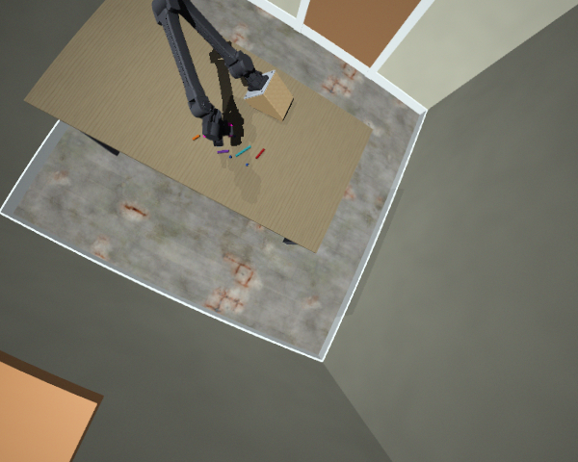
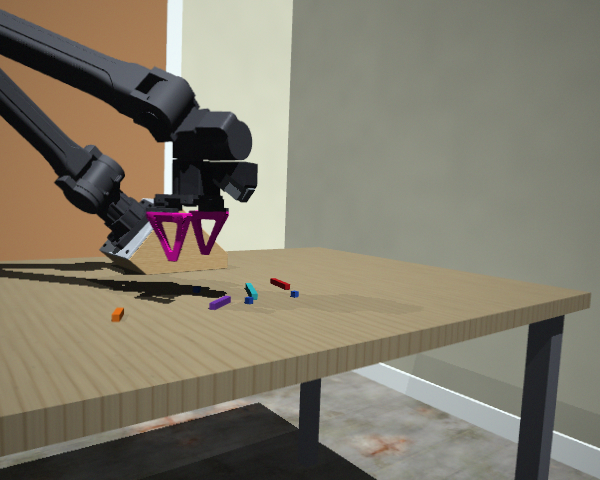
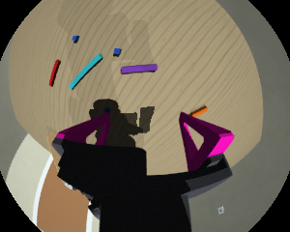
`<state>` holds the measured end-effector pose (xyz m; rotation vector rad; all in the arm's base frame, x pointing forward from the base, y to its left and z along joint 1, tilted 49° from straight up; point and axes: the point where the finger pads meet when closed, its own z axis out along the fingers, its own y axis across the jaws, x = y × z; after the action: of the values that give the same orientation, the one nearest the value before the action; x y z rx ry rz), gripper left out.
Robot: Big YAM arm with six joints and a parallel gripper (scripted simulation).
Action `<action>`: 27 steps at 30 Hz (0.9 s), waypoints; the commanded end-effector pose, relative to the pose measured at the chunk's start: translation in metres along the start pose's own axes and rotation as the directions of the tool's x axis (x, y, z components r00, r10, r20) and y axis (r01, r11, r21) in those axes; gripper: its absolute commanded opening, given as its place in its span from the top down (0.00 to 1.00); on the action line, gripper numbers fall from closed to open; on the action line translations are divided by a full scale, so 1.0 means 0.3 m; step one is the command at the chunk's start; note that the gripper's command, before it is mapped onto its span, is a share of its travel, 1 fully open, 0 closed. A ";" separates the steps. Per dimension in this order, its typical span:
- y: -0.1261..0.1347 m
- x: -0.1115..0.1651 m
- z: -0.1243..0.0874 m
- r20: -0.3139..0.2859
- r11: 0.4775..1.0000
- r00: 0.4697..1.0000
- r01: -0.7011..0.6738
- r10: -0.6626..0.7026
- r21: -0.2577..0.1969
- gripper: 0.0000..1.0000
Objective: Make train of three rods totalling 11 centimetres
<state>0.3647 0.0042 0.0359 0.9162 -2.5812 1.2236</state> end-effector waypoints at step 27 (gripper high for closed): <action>-0.045 -0.053 -0.001 -0.003 0.814 0.814 -0.581 0.581 0.003 0.00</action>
<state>0.3741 0.0052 0.0361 0.1917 -2.9358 1.3258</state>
